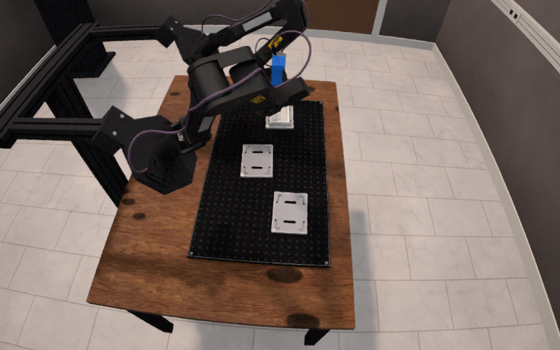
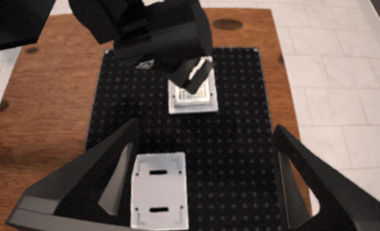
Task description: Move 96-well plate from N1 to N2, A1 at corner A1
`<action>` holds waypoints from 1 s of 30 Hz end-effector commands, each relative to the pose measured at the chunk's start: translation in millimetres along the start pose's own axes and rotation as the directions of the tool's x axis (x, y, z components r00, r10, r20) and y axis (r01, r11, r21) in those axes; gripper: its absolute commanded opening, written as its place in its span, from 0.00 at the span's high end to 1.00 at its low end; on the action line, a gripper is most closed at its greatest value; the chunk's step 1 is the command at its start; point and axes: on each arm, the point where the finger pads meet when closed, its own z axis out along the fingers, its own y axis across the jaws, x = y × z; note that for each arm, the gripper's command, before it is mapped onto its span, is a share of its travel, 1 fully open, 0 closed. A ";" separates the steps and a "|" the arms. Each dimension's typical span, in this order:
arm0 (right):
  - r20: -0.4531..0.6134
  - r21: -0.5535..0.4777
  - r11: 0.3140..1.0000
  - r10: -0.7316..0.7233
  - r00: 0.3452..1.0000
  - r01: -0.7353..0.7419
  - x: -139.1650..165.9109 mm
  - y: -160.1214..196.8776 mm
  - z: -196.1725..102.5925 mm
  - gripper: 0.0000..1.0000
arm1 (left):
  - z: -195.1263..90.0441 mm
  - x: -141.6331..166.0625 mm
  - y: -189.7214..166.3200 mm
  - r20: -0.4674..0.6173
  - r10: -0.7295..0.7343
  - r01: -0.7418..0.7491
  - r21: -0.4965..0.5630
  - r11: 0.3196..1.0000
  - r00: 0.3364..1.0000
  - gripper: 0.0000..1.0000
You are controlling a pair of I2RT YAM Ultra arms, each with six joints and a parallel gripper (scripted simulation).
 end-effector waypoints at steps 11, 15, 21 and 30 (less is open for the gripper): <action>0.044 0.000 1.000 -0.018 0.999 0.018 -12.9 -1.0 -3.2 0.00 | 0.4 -0.6 -0.2 -0.003 -0.005 0.005 -0.012 1.000 1.000 0.00; 0.044 0.000 1.000 -0.018 0.999 0.018 -12.9 -1.0 -3.2 0.00 | 1.5 -4.7 -7.2 0.006 -0.011 0.011 0.004 1.000 1.000 0.00; 0.044 0.000 1.000 -0.018 0.999 0.018 -12.9 -1.0 -3.2 0.00 | 1.6 -2.3 -11.1 -0.010 0.089 -0.089 0.051 0.995 0.996 0.00; 0.044 0.000 1.000 -0.018 0.999 0.018 -12.9 -1.0 -3.2 0.00 | 3.0 7.8 -2.9 -0.041 0.496 -0.483 0.176 0.858 0.867 0.00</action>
